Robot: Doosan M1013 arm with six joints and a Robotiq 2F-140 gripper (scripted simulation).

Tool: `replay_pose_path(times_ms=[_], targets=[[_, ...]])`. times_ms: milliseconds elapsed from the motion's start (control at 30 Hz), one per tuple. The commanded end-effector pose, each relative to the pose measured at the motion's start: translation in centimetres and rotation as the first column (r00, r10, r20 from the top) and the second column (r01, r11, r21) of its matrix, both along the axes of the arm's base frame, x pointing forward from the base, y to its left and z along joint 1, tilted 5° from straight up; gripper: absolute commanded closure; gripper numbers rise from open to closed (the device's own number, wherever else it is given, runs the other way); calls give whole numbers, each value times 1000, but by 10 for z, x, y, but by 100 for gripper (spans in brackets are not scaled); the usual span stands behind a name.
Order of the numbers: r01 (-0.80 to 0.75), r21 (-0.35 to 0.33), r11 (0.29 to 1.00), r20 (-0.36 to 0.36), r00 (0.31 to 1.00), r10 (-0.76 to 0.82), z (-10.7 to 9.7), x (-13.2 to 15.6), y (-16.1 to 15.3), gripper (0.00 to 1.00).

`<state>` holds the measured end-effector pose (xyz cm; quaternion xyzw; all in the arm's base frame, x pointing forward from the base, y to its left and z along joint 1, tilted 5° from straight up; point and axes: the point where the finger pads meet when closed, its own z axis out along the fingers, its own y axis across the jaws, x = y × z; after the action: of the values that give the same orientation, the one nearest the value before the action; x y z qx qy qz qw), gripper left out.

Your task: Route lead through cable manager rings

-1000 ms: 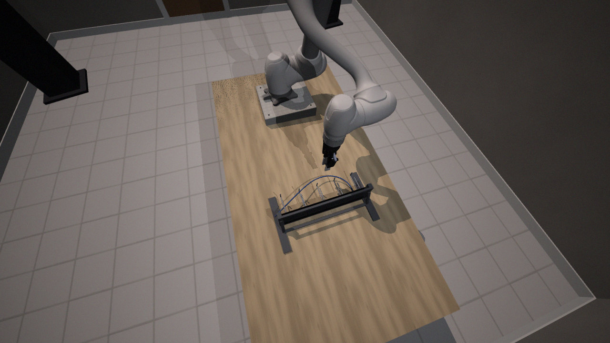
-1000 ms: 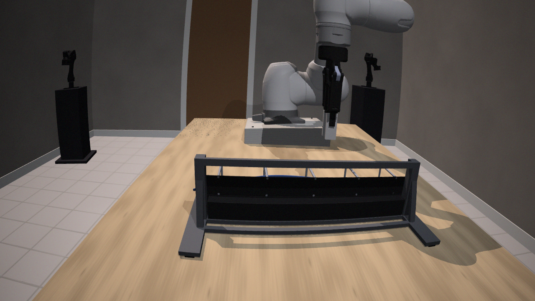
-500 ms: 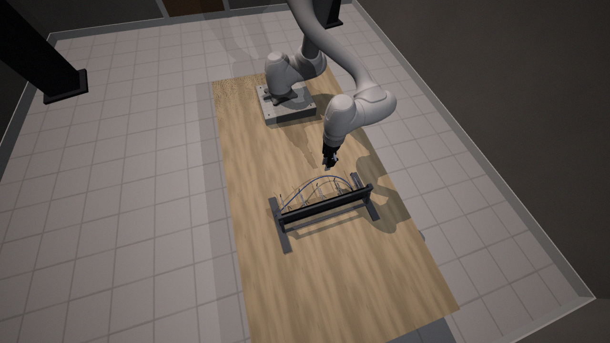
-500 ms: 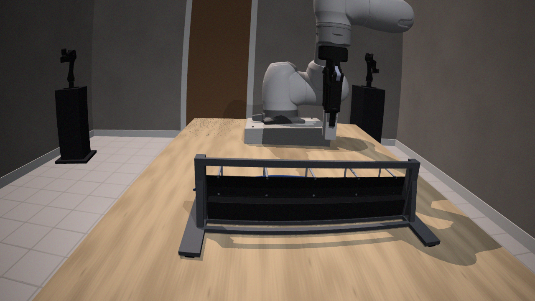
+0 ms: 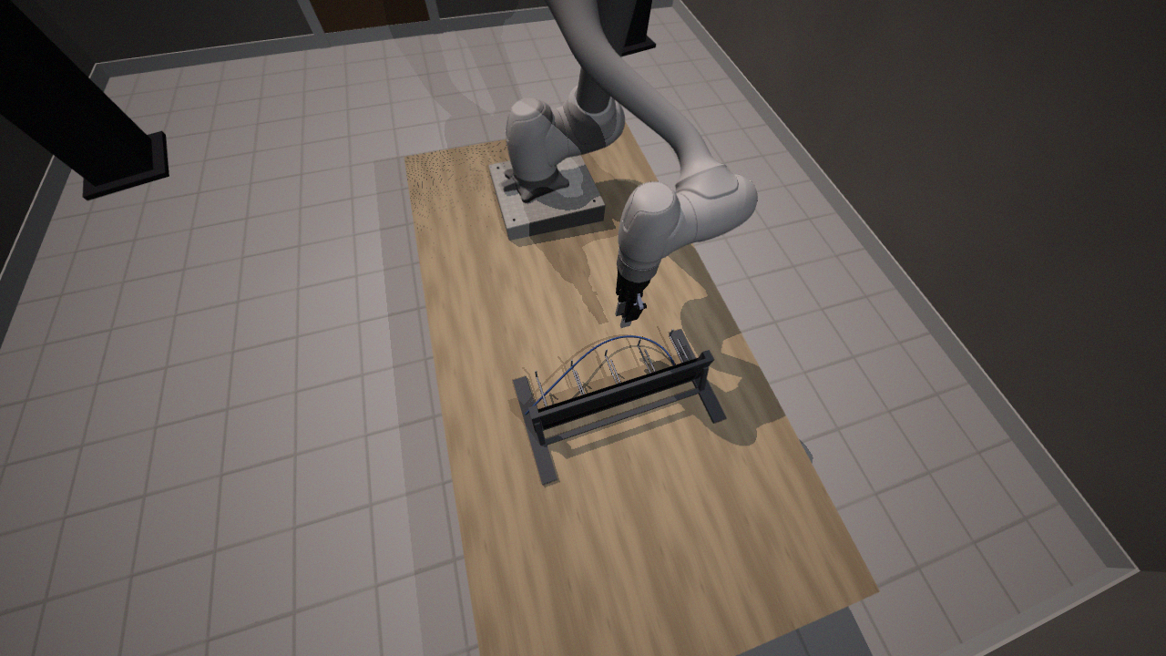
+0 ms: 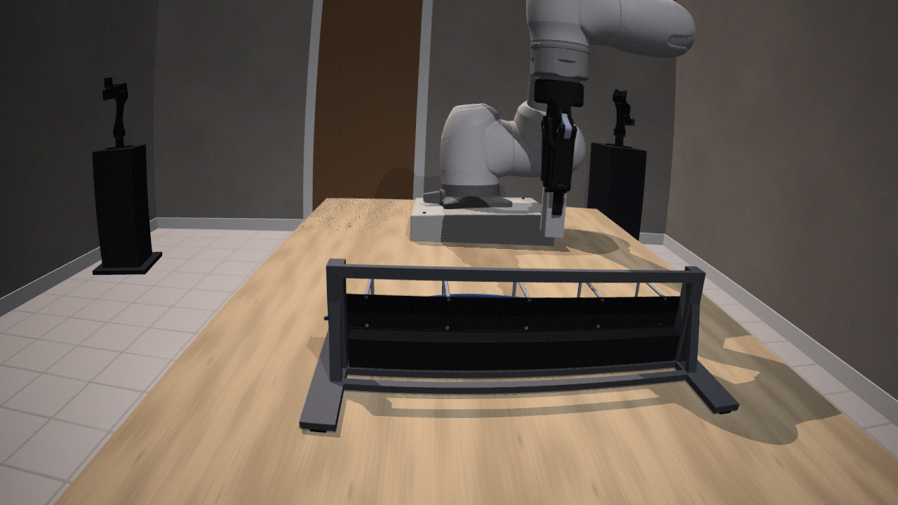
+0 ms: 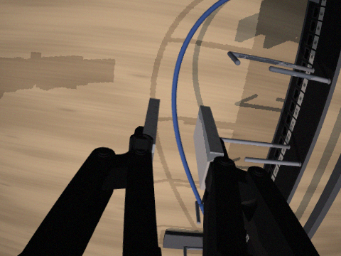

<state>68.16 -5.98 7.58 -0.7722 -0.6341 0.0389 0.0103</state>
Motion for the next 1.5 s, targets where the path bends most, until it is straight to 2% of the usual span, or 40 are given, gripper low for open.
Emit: replay_pose_path(times_ms=[0, 200, 700, 767, 1067, 1467], targets=[[0, 0, 1000, 0, 1000, 0, -5, 0, 0, 80], [0, 0, 1000, 0, 1000, 0, -14, -1, 0, 80], [0, 0, 1000, 0, 1000, 0, -60, -4, -2, 80], [0, 0, 1000, 0, 1000, 0, -60, -4, -2, 80], [0, 0, 1000, 0, 1000, 0, -84, -6, -3, 80], [0, 0, 1000, 0, 1000, 0, -98, -7, -3, 80]])
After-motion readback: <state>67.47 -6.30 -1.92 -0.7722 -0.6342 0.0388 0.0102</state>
